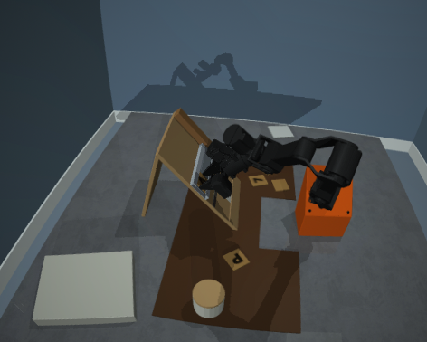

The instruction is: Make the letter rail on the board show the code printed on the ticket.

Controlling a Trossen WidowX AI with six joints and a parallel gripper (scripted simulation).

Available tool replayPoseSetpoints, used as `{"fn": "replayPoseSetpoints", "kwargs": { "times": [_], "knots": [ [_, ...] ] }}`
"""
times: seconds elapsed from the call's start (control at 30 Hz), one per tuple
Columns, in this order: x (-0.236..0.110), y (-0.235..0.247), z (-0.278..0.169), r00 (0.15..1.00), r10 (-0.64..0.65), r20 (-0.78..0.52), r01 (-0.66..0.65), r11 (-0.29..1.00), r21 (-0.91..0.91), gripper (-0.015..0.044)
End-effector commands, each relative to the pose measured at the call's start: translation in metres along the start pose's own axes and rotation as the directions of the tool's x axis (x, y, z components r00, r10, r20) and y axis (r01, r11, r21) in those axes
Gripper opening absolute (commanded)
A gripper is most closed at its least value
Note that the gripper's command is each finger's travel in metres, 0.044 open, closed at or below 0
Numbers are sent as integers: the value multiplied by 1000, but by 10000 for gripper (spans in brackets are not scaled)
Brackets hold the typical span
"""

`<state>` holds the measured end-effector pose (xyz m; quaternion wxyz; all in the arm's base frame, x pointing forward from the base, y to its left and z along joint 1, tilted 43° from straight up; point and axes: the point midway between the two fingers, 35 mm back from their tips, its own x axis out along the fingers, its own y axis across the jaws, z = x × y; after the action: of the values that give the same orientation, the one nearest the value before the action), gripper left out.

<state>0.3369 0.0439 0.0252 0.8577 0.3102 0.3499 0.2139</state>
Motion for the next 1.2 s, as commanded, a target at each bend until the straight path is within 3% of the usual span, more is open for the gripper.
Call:
{"fn": "replayPoseSetpoints", "kwargs": {
  "times": [0.0, 1.17],
  "knots": [
    [1, -3, 0, 1000, 4, -2, -4, 1000, -5, 0],
    [1, -23, 1, 1000, 3, -2, -3, 1000, -6, 0]
  ]
}}
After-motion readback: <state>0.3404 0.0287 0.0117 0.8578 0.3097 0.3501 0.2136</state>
